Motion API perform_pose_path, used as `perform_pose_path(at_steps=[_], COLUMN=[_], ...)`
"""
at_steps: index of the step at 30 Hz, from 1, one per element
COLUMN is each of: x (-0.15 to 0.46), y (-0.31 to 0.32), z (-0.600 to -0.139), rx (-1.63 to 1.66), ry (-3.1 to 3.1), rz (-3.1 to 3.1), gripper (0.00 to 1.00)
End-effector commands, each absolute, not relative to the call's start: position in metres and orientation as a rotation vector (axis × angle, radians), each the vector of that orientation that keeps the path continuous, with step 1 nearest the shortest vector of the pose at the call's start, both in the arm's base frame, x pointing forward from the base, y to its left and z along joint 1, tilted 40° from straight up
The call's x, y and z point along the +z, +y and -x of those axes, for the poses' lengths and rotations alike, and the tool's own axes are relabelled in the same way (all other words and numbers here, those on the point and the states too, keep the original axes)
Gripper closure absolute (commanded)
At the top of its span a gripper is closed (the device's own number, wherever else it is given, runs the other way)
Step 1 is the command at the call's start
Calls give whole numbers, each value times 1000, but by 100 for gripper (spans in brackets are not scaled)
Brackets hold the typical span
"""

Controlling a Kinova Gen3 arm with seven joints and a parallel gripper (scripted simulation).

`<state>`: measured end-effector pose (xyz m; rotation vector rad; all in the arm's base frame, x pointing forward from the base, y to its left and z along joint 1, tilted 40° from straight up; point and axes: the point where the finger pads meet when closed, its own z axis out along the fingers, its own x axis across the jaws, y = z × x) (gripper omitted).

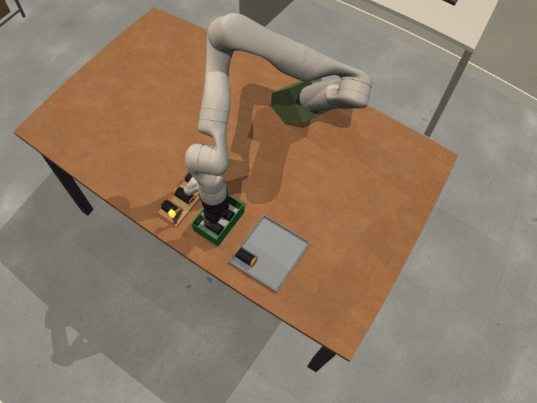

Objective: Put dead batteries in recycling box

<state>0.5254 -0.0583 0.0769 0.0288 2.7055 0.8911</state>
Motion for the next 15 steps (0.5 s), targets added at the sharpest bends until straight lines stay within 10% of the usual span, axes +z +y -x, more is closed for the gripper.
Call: perform_pose_path(at_steps=[1,15], x=[80,83], y=[-65,-67], z=[-525,-524], rx=[882,882], ry=[2703,2703], rz=[-39,-39], gripper=[10,10])
